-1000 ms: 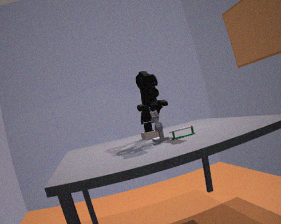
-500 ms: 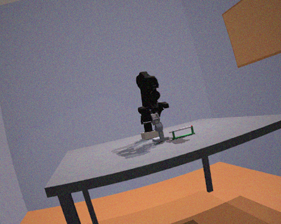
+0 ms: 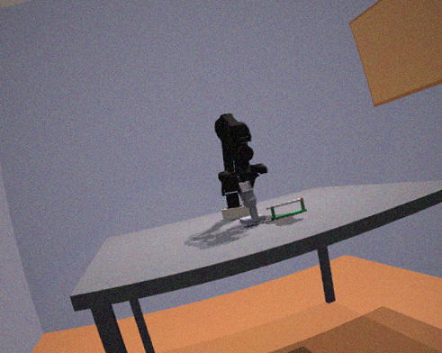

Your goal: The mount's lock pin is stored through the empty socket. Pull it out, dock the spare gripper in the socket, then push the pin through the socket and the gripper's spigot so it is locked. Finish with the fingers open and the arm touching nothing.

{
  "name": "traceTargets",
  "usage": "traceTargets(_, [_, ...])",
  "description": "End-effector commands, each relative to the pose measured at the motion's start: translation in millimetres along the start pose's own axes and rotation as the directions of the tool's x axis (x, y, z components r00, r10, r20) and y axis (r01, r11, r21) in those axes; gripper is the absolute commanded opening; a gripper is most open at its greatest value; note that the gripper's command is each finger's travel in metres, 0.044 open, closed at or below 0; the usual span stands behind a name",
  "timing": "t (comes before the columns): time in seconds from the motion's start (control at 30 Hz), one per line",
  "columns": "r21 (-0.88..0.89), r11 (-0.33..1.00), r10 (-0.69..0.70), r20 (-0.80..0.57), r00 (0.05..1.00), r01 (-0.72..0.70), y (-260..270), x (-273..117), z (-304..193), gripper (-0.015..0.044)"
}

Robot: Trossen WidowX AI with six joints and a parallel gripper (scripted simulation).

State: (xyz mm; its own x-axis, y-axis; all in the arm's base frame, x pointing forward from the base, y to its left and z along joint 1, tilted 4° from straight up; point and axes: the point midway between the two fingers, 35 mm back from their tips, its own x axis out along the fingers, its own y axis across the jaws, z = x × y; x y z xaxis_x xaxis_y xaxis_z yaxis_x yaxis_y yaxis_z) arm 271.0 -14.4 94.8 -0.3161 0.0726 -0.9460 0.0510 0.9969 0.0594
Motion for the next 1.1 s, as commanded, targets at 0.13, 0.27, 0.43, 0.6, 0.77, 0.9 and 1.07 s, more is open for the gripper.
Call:
traceTargets(0.13, [0.003, 1.000, 0.003, 0.011, 1.000, -0.003, 0.6, 1.9, 10.4, 0.0000])
traceTargets(0.27, [0.003, 1.000, 0.003, 0.011, 1.000, -0.003, 0.6, 2.0, 10.6, 0.0000])
traceTargets(0.43, [0.001, 1.000, 0.000, -0.004, 1.000, 0.000, 0.0, 3.8, 5.9, 0.0000])
traceTargets(0.6, [0.001, 1.000, 0.000, -0.004, 1.000, 0.000, 0.0, 3.8, 5.9, 0.0000])
traceTargets(0.77, [0.001, 1.000, 0.000, -0.004, 1.000, 0.000, 0.0, 3.8, 5.9, 0.0131])
traceTargets(0.9, [0.001, 1.000, 0.000, -0.004, 1.000, 0.000, 0.0, 3.8, 5.9, 0.0236])
traceTargets(1.07, [0.001, 1.000, 0.000, -0.004, 1.000, 0.000, 0.0, 3.8, 5.9, 0.0367])
